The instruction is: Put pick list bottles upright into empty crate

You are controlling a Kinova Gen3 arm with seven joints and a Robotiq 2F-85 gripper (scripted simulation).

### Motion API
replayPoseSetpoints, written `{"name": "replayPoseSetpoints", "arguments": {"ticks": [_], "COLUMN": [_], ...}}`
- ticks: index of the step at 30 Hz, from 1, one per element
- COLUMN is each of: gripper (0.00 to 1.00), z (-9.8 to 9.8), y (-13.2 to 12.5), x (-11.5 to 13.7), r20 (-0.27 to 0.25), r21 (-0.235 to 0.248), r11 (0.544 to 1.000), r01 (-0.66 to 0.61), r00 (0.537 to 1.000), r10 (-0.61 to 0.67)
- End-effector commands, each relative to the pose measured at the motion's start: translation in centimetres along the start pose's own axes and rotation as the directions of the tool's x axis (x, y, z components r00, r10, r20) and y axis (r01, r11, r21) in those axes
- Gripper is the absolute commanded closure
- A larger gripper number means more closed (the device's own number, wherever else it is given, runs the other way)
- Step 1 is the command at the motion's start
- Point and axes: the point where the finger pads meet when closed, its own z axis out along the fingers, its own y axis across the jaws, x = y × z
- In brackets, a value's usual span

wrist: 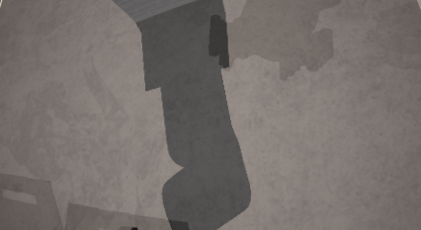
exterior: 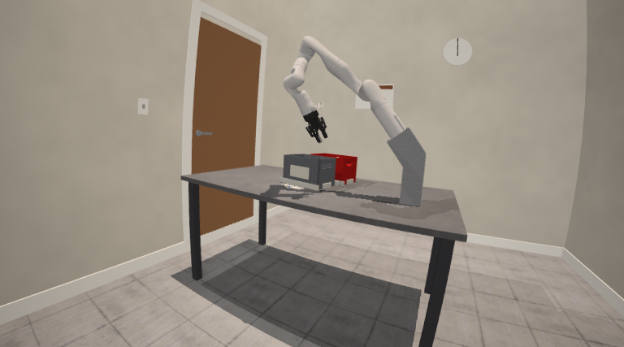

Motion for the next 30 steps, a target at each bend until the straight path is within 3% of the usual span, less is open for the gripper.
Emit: {"name": "replayPoseSetpoints", "arguments": {"ticks": [1, 8, 13, 19, 22, 24, 29, 30], "gripper": [0.33, 0.33, 0.33, 0.33, 0.33, 0.33, 0.33, 0.33], "z": [-0.9, -2.5, -4.0, -5.0, -5.9, -6.4, -7.8, -8.1], "y": [1.1, 3.2, 4.8, 5.9, 6.8, 7.3, 8.6, 8.9], "x": [0.6, 1.9, 3.2, 4.2, 5.0, 5.5, 7.1, 7.4], "r20": [0.055, 0.145, 0.238, 0.276, 0.332, 0.332, 0.426, 0.426], "r21": [-0.018, -0.046, -0.066, -0.073, -0.079, -0.079, -0.083, -0.083], "r11": [0.997, 0.976, 0.935, 0.914, 0.877, 0.877, 0.802, 0.802], "r01": [0.08, 0.215, 0.347, 0.399, 0.474, 0.474, 0.591, 0.591], "r00": [0.995, 0.968, 0.916, 0.889, 0.842, 0.842, 0.749, 0.749], "r10": [-0.078, -0.206, -0.323, -0.366, -0.425, -0.425, -0.508, -0.508]}}
